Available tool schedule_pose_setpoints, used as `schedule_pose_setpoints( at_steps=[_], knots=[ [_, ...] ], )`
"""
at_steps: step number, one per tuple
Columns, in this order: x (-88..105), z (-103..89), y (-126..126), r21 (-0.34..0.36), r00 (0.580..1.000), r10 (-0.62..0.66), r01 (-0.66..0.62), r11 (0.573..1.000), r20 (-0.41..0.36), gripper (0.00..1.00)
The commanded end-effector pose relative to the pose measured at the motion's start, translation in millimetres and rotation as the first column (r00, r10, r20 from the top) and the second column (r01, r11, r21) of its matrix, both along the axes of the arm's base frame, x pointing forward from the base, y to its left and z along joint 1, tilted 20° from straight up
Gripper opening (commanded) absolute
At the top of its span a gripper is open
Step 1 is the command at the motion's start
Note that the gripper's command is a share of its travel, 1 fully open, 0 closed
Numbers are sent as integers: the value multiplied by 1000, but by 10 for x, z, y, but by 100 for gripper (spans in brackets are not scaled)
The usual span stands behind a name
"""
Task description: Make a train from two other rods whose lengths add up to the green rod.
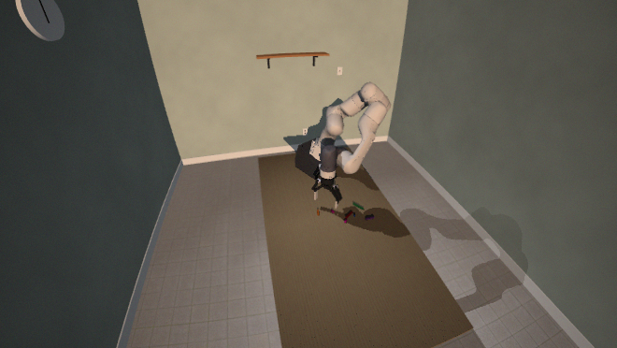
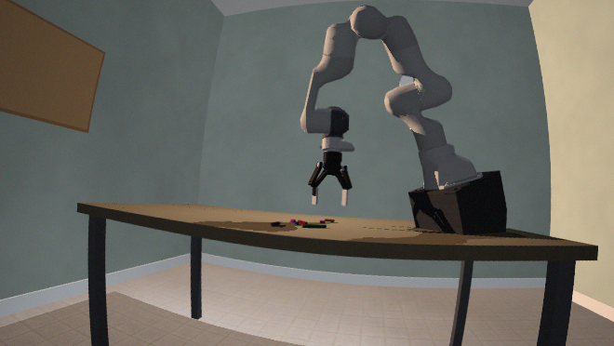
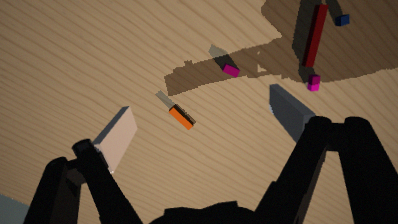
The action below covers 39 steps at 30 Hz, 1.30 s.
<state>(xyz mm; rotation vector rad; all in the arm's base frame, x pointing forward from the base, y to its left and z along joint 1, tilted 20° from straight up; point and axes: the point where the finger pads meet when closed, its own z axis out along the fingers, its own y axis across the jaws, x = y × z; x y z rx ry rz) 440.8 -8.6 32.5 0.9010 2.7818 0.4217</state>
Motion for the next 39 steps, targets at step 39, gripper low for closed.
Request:
schedule_pose_setpoints(
  at_steps=[39],
  knots=[
    [24, 13, 19, 5, 1000, -27, 27, 1000, -5, 100]
  ],
)
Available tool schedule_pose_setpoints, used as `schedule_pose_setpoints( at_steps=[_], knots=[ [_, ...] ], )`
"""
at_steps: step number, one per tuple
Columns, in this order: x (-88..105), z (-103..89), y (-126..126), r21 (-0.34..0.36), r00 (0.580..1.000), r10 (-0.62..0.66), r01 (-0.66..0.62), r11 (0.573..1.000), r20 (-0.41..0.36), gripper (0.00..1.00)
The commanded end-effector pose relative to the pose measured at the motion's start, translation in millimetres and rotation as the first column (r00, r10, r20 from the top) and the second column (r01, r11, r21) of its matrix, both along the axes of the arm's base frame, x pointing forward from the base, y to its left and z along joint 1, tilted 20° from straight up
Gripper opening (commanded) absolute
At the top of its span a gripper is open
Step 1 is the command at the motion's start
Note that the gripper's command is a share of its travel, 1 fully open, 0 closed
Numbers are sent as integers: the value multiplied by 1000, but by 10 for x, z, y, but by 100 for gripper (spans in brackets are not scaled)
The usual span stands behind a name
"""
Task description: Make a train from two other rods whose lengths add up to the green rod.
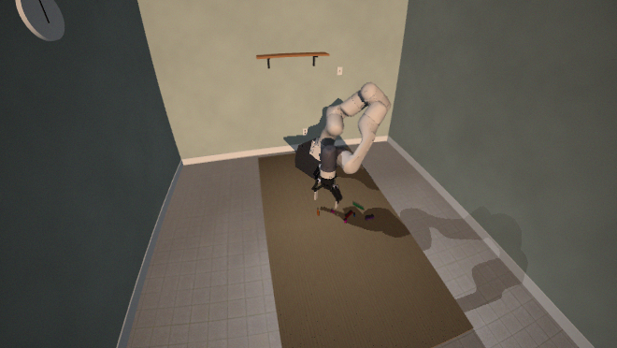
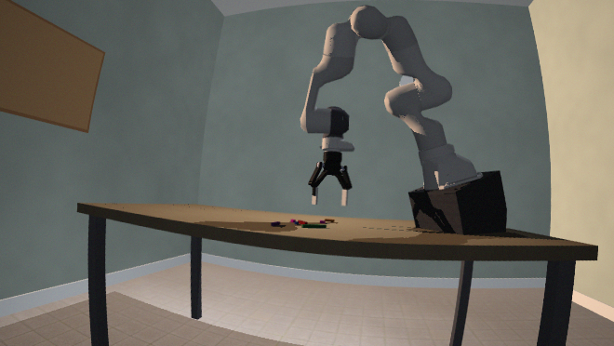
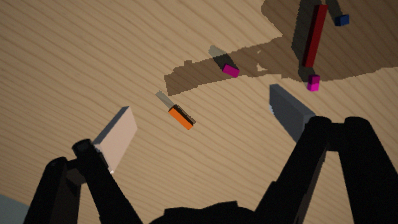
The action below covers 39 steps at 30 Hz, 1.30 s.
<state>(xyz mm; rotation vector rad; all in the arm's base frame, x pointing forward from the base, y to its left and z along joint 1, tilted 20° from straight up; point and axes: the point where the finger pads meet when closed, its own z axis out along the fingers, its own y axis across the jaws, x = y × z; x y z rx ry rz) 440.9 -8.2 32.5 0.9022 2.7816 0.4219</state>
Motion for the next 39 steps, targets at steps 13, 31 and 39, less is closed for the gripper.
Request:
schedule_pose_setpoints(
  at_steps=[13, 31, 39],
  knots=[
    [240, 119, 281, 64, 962, -262, 267, 962, -69, 100],
    [413, 217, 535, 101, 881, -454, 468, 878, -134, 100],
    [483, 262, 651, 113, 832, -530, 550, 828, -163, 100]
  ],
)
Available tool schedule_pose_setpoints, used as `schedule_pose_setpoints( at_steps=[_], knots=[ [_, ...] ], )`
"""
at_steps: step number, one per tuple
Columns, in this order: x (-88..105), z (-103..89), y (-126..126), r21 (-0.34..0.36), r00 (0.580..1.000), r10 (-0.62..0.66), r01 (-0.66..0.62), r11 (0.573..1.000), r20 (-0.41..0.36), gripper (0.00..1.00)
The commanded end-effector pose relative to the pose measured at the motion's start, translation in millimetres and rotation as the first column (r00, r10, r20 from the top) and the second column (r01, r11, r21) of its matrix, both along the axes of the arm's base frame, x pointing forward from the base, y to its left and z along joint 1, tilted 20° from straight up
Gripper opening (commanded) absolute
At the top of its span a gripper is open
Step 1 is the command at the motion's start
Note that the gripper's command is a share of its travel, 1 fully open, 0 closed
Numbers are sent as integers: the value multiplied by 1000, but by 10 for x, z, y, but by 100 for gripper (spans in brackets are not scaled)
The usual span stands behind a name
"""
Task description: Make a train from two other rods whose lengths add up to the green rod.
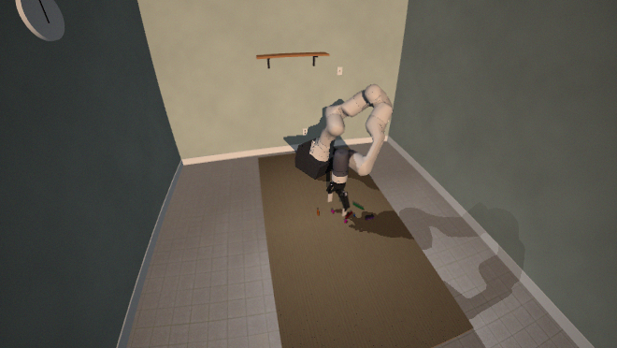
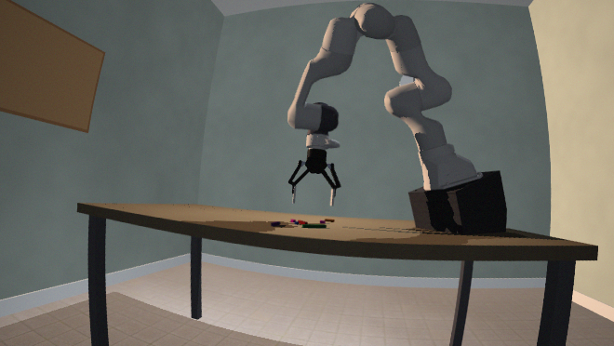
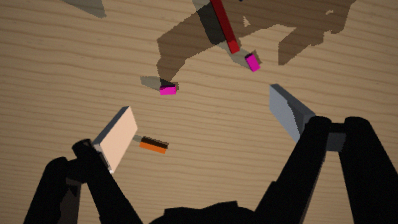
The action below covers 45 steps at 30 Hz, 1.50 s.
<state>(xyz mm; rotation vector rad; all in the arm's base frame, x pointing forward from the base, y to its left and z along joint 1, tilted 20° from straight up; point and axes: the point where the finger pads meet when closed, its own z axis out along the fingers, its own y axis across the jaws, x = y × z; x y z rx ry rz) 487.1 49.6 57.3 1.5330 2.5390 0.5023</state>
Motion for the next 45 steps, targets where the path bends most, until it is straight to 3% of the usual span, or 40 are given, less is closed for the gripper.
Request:
schedule_pose_setpoints(
  at_steps=[1, 14, 45],
  knots=[
    [30, 20, 89, 35, 987, -151, 154, 988, -58, 100],
    [132, 91, 278, 67, 952, -291, 298, 952, -96, 100],
    [132, 92, 279, 67, 952, -292, 299, 952, -96, 100]
  ],
)
